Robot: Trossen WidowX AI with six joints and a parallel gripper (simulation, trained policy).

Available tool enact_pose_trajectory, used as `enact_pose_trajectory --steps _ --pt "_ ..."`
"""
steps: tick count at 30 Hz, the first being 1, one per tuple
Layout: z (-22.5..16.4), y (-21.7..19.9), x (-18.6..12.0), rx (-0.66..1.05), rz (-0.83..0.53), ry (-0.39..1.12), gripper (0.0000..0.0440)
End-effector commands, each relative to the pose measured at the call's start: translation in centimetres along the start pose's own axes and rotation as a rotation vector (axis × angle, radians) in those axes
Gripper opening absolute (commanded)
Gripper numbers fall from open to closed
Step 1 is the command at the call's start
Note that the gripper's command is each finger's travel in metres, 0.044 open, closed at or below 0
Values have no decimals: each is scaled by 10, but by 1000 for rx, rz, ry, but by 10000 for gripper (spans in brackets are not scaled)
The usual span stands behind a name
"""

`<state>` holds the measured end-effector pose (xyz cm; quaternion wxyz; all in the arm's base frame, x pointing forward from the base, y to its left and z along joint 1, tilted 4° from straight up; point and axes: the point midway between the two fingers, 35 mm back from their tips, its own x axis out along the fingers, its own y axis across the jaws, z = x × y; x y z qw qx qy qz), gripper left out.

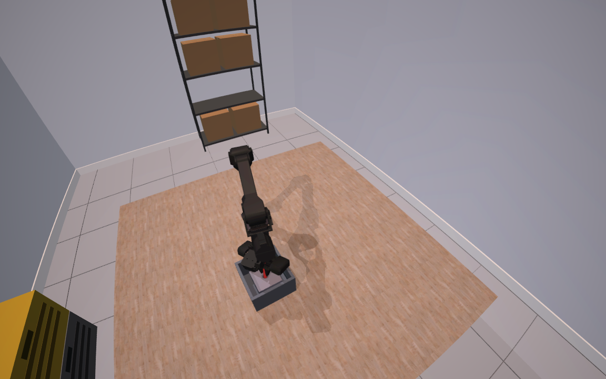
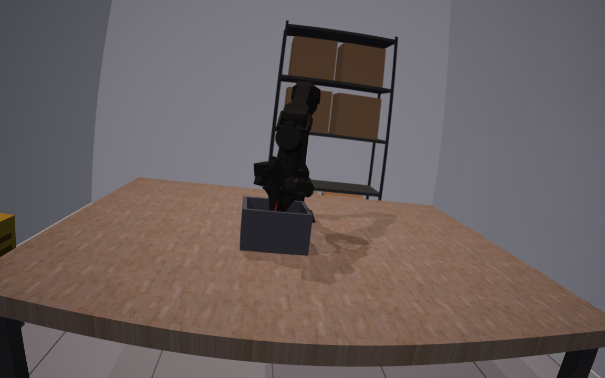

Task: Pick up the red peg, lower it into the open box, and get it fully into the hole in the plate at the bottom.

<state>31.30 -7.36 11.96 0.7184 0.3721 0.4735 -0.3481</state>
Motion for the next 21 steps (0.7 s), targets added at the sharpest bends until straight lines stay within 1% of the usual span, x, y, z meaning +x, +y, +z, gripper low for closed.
enact_pose_trajectory --steps 1,21 --pt "0 -2 7 -25 -30 21 157" --pt "27 16 -1 -141 -68 41 160"
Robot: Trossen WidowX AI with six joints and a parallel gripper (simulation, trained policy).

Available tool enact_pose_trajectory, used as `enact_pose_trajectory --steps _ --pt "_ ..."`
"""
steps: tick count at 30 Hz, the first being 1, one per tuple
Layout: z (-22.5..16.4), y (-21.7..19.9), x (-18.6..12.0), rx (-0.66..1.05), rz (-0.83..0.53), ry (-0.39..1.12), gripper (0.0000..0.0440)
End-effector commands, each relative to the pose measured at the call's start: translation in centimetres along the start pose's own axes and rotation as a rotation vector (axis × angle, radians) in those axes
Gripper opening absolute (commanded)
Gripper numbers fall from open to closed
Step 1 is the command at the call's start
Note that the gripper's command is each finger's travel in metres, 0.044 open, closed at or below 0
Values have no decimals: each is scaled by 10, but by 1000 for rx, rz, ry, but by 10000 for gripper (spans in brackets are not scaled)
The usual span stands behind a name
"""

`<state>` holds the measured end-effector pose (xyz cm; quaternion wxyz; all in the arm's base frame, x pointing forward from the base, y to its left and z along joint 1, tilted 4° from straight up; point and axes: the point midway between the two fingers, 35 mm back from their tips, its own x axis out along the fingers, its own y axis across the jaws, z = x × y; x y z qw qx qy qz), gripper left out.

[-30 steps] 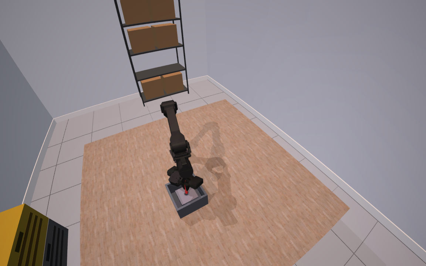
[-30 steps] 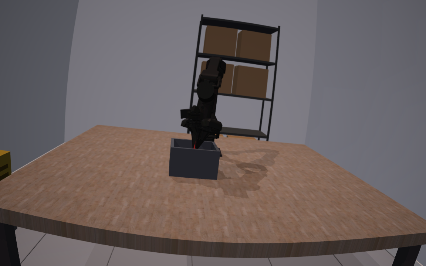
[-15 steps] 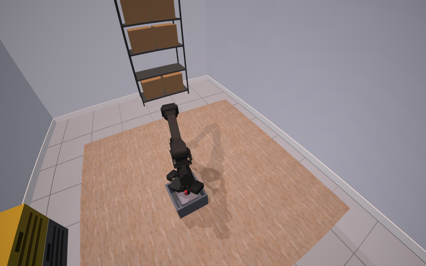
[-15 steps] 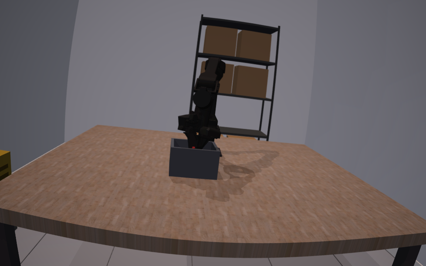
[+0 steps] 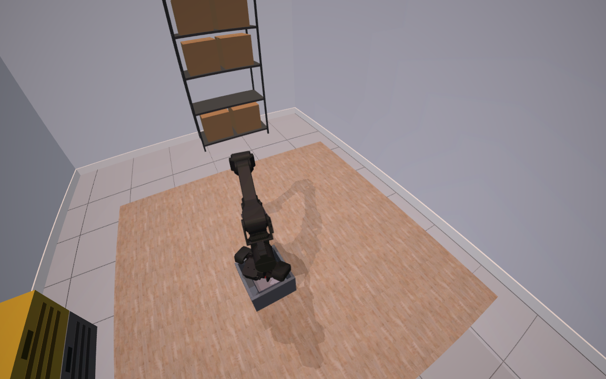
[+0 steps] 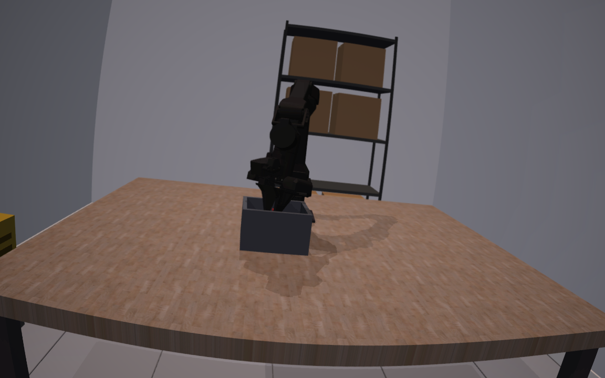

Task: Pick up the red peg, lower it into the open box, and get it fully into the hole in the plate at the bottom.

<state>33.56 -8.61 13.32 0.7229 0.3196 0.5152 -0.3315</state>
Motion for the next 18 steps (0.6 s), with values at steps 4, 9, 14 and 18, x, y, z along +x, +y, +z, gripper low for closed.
enact_pose_trajectory --steps 4,9,14,18 --pt "8 0 3 -34 -27 17 163" --pt "13 -1 5 -49 -42 26 166" --pt "18 -4 6 -58 -56 36 169" --pt "22 -6 7 -63 -65 43 172"
